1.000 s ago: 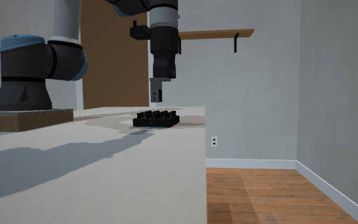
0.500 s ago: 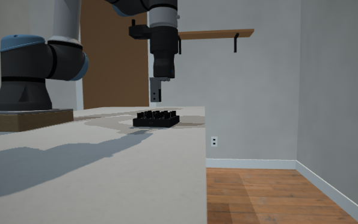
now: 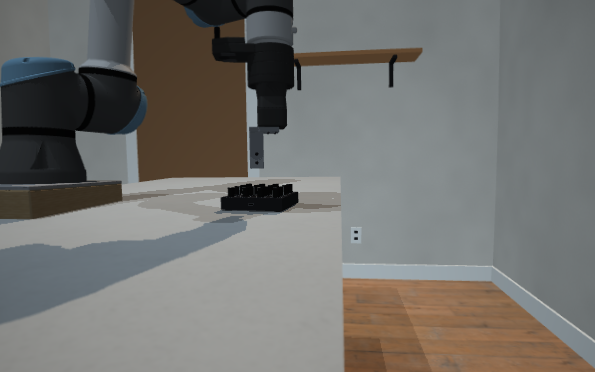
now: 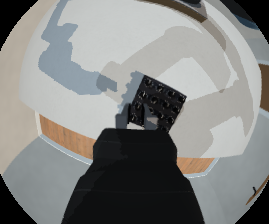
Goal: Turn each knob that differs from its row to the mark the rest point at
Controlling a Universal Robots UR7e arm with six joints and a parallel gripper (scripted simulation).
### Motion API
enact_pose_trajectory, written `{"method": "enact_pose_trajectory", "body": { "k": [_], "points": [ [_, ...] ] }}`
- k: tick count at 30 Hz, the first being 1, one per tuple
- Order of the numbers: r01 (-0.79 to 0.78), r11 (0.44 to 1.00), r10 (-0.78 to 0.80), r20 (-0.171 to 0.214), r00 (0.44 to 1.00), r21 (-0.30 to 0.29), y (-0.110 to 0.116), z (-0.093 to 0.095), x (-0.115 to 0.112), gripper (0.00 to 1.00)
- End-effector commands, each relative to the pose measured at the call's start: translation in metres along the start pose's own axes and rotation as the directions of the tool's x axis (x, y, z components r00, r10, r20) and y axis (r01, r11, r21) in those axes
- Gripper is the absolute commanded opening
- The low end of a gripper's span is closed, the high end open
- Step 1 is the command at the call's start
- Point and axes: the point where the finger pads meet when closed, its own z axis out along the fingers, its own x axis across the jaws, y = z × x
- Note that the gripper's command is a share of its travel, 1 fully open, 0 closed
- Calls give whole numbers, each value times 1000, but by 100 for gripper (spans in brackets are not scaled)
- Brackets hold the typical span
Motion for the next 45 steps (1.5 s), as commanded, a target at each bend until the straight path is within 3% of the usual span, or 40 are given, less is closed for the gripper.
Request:
{"method": "enact_pose_trajectory", "body": {
  "k": [1, 7, 16, 18, 33, 35, 38, 45],
  "points": [
    [76, 997, -76, -1, 997, -3, -1, -1, -1, 46],
    [268, 963, -268, -1, 963, -3, -2, -2, -3, 46],
    [532, 847, -532, 0, 847, -3, -2, -5, -5, 46],
    [532, 847, -532, 0, 847, -3, -2, -5, -5, 46],
    [875, 484, -875, 2, 484, -3, 1, -8, -7, 46],
    [875, 484, -875, 2, 484, -3, 1, -8, -7, 46],
    [931, 366, -931, 2, 366, -3, 2, -9, -6, 46],
    [988, 155, -988, 2, 155, -2, 5, -10, -5, 46]
  ]
}}
